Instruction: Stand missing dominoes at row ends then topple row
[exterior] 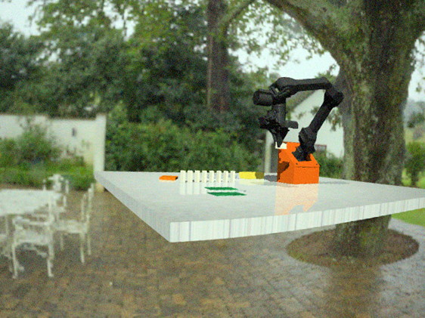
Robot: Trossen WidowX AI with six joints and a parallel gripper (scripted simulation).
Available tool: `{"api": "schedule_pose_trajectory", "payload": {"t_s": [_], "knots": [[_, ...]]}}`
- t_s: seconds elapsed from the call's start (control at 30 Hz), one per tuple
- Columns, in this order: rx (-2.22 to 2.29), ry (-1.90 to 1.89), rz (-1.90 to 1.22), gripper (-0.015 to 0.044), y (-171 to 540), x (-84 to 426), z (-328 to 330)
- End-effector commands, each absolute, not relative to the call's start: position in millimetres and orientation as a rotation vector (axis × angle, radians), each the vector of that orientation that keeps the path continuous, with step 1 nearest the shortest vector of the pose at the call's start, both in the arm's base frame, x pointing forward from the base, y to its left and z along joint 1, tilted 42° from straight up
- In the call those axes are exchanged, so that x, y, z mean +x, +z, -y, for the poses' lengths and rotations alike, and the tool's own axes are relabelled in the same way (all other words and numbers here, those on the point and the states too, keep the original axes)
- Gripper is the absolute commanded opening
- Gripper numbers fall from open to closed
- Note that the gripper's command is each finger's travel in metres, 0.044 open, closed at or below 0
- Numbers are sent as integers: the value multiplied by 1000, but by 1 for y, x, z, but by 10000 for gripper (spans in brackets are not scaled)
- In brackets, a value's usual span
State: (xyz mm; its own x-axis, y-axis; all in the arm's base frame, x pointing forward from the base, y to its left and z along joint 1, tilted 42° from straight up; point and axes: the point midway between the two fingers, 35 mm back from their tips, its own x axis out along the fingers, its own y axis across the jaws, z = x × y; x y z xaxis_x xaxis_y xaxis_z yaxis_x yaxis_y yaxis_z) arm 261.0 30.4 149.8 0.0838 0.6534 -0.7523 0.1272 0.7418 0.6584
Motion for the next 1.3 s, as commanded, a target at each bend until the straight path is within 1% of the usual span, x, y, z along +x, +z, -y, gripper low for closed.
{"api": "schedule_pose_trajectory", "payload": {"t_s": [0.0,0.57,0.93,1.27], "knots": [[678,429,-1463,26,149,259,-32],[353,209,-1353,26,105,256,-44],[237,76,-1173,26,92,262,-50],[228,-28,-967,26,91,268,-54]]}}
